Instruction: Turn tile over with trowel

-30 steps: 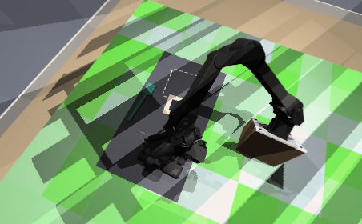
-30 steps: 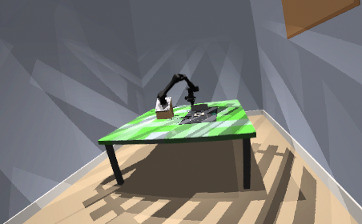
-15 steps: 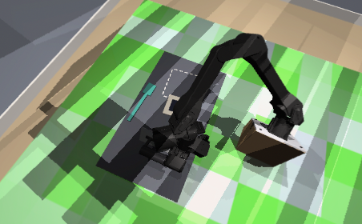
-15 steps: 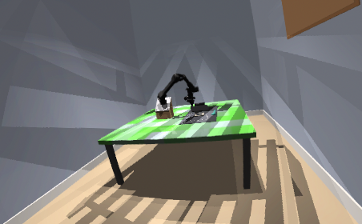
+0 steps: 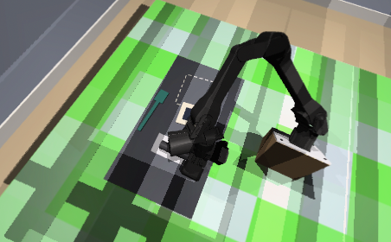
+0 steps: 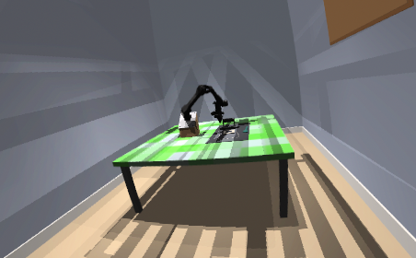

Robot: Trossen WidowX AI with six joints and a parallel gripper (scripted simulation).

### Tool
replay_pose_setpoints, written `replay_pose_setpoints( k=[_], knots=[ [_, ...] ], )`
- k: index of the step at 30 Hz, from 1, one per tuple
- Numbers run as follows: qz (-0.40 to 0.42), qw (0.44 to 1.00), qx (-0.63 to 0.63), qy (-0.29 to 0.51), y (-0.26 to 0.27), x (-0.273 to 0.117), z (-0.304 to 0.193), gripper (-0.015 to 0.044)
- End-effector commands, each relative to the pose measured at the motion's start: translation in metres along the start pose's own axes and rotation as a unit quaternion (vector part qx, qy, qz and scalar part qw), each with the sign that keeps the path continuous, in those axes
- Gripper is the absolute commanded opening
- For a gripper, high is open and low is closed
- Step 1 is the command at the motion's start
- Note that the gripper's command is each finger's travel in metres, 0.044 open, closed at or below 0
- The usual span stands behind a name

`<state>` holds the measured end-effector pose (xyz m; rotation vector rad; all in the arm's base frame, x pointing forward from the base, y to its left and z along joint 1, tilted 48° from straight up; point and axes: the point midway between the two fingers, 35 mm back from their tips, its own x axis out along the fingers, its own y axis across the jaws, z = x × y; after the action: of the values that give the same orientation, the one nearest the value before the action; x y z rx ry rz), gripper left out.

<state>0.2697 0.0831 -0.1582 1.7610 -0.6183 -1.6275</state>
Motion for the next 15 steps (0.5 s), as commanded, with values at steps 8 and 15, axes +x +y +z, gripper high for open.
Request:
replay_pose_setpoints(
  k=[8,15],
  knots=[
    [0.000,1.000,0.000,0.000,0.0000,-0.0002,-0.0004,0.0014],
    [0.000,1.000,0.000,0.000,0.0000,-0.0002,-0.0004,0.0000]
  ],
)
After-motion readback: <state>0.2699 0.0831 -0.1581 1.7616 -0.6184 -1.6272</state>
